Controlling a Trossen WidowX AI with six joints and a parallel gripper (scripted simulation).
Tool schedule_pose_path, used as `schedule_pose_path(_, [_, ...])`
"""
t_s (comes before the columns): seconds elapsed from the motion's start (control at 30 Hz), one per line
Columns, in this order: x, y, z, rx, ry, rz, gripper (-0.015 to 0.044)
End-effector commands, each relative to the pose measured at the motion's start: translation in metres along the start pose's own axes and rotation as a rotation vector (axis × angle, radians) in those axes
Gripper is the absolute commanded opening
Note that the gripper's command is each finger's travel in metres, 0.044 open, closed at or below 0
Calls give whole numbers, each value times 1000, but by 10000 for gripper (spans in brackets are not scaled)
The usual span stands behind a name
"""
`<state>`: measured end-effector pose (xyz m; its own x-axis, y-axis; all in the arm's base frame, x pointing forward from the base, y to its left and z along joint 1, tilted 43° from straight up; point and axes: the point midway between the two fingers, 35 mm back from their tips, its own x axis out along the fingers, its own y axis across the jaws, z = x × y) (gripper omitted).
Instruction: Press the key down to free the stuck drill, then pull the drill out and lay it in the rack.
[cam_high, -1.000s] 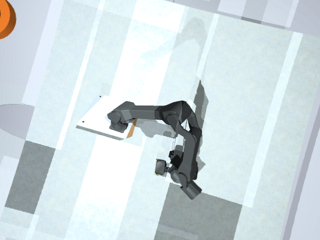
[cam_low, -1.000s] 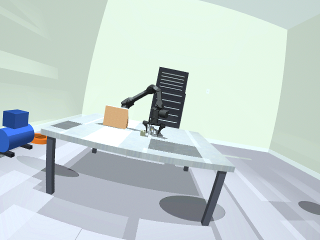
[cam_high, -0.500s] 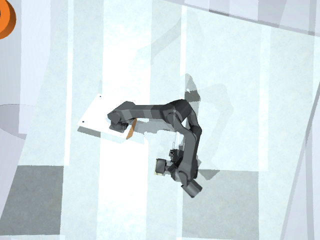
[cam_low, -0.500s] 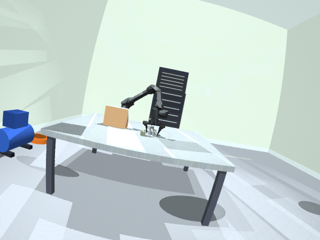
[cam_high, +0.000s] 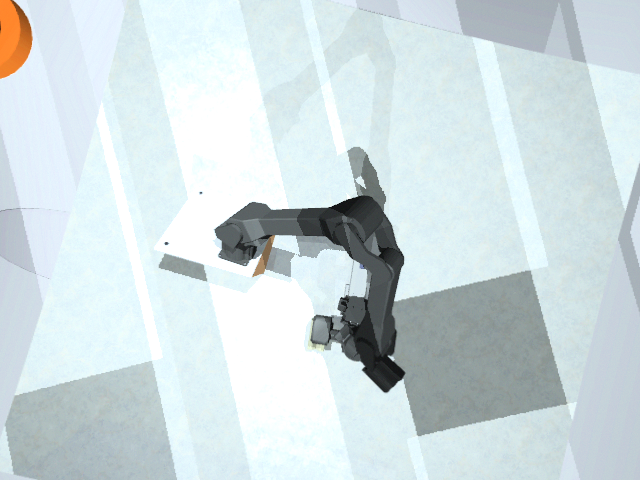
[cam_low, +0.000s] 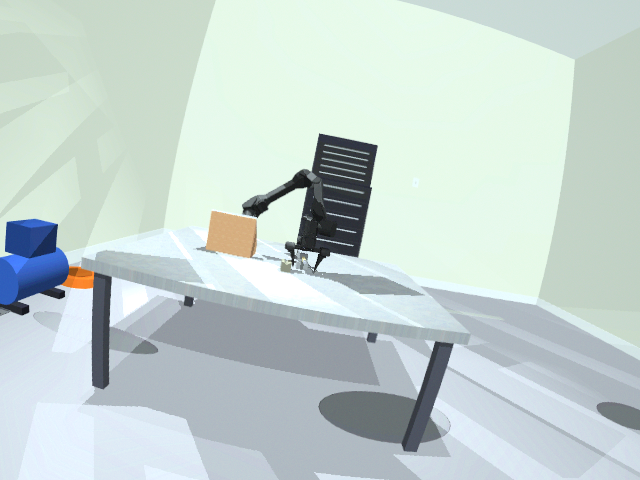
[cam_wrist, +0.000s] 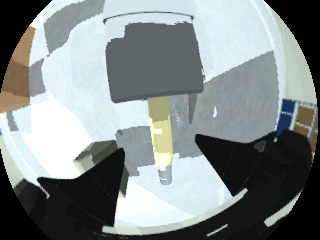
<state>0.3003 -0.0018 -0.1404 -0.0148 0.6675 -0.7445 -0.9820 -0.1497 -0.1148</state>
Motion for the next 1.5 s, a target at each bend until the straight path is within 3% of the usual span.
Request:
schedule_pose_path(0.0, [1, 1, 3, 3, -5, 0, 440])
schedule_pose_path(0.1, [2, 2, 3, 3, -5, 0, 440])
schedule_pose_path(0.6, [1, 0, 1, 0, 0, 0, 46])
schedule_pose_path(0.83, [1, 0, 1, 0, 0, 0, 0])
schedule_pose_path(1.47, [-2, 2, -5, 3, -4, 0, 0])
